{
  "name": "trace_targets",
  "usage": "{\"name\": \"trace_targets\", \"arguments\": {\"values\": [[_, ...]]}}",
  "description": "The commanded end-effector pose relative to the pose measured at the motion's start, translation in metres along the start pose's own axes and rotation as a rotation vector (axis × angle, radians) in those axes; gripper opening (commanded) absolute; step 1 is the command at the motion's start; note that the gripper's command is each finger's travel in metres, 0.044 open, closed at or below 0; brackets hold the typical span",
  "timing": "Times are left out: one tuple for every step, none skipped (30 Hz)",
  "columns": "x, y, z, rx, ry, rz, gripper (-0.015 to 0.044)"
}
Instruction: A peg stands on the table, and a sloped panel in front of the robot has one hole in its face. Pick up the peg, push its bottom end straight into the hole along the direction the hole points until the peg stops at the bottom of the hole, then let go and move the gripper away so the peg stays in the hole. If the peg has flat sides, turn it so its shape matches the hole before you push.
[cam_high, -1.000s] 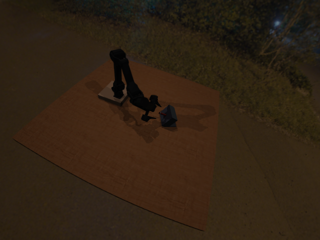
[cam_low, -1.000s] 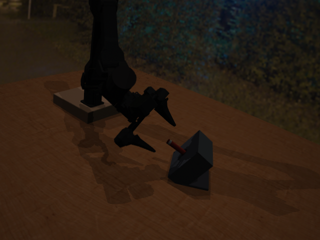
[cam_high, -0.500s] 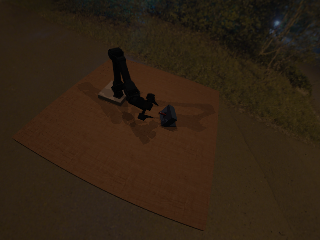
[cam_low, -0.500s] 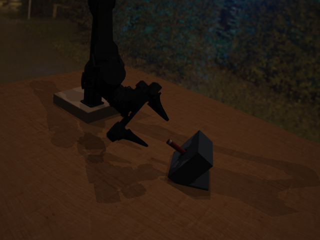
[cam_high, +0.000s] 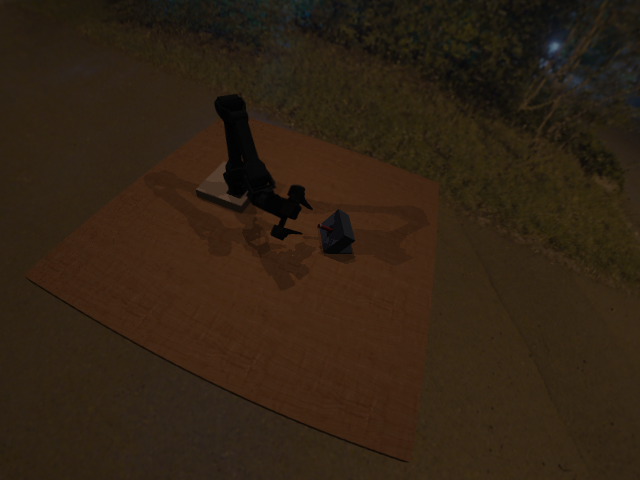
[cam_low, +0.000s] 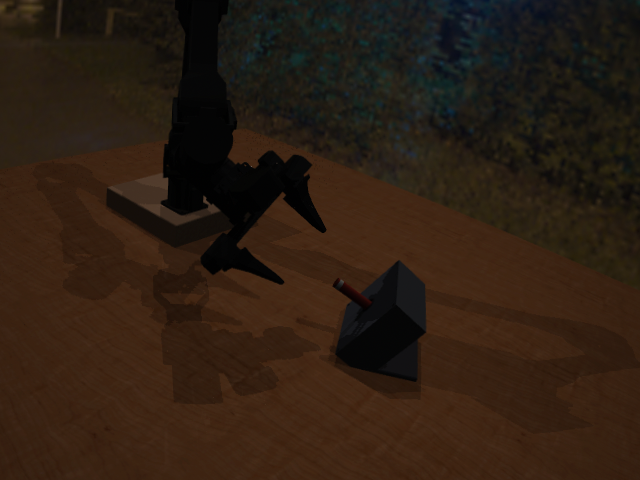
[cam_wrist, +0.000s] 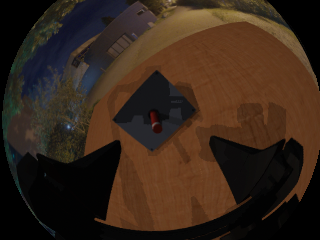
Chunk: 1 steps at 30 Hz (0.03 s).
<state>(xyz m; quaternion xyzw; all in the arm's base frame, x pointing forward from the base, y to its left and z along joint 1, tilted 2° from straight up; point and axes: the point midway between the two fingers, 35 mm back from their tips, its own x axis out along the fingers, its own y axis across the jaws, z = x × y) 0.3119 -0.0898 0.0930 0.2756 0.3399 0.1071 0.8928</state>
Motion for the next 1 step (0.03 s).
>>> {"name": "trace_targets", "arguments": {"values": [[-0.0062, 0.0015, 0.0017, -0.010, -0.005, 0.004, 0.0440]]}}
